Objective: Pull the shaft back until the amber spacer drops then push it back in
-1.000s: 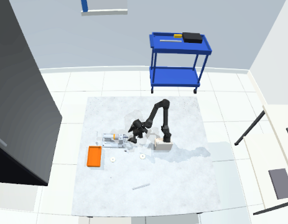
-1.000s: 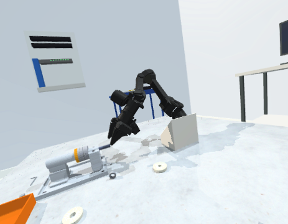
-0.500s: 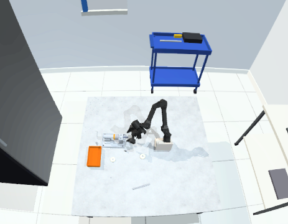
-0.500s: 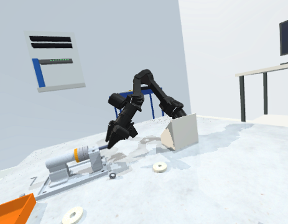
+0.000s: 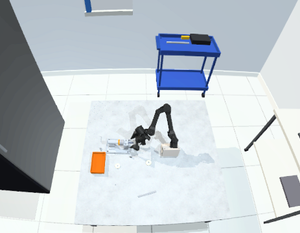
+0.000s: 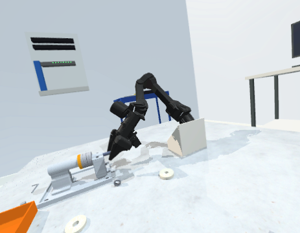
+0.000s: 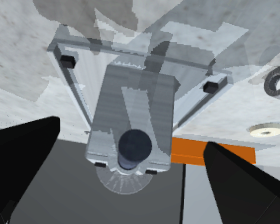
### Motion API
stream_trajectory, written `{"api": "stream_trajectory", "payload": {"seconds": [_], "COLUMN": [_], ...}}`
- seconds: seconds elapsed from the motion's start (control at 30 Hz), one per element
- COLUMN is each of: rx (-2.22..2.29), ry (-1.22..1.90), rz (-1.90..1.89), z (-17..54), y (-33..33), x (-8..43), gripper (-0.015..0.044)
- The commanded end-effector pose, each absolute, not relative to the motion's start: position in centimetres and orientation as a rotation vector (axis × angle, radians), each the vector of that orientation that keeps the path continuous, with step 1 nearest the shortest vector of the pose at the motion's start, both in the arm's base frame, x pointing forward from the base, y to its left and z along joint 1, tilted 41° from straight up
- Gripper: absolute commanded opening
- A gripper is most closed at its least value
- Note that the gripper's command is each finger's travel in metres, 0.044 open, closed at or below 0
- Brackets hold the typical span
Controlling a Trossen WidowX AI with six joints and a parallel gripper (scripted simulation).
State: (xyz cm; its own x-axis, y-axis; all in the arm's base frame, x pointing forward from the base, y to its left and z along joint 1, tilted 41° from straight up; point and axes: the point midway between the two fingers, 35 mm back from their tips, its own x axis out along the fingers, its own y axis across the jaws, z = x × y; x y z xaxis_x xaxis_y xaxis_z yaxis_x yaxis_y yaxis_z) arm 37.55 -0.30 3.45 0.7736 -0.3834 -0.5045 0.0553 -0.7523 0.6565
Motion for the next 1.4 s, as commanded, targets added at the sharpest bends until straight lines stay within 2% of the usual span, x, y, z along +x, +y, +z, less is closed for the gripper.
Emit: {"api": "stream_trajectory", "payload": {"seconds": [0.0, 1.37], "rx": [2.286, 2.286], "ry": [-0.241, -0.241], "rz": [-0.838, -0.838], "z": [3.42, 2.81], "y": [-0.41, -0.89], "x": [37.81, 38.79], "gripper": [0.044, 0.044]}}
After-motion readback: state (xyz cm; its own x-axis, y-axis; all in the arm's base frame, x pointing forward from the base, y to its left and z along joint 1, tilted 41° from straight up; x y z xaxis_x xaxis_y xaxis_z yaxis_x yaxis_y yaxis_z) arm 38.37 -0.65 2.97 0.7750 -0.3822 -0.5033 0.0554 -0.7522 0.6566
